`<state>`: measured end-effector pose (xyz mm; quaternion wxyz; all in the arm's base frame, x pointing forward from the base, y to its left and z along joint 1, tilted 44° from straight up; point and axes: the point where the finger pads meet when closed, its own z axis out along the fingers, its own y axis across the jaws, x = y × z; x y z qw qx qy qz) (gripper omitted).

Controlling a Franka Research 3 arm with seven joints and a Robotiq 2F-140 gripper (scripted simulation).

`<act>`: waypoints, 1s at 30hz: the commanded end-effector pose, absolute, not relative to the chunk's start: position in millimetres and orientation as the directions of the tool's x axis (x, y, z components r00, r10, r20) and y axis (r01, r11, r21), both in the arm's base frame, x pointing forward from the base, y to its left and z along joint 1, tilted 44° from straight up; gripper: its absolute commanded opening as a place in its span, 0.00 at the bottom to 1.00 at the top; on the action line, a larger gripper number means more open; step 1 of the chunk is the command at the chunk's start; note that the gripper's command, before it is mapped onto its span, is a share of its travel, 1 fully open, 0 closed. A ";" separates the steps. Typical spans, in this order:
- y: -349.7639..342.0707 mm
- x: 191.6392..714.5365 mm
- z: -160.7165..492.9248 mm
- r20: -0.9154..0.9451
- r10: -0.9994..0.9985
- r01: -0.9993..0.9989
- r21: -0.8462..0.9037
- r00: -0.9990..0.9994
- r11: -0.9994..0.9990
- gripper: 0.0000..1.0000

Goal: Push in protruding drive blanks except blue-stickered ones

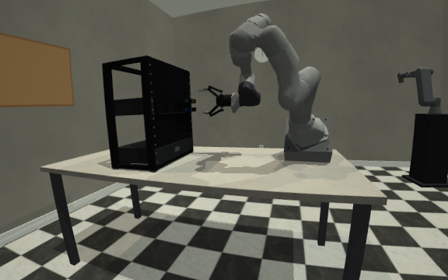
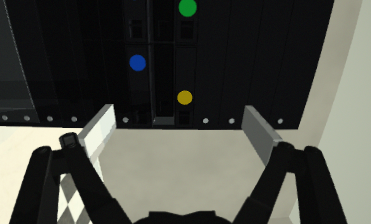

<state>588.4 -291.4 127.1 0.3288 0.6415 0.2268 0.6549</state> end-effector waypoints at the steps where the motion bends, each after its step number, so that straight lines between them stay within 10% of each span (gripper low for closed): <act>1: -293.0 588.0 126.8 0.693 0.719 -0.139 0.717 0.040 -0.683 1.00; 11: -293.0 588.0 126.8 0.693 0.719 -0.139 0.717 0.040 -0.683 1.00; 12: -293.0 588.0 126.8 0.693 0.719 -0.139 0.717 0.040 -0.683 0.00; 30: -293.0 588.0 126.8 0.693 0.719 -0.139 0.717 0.040 -0.683 0.00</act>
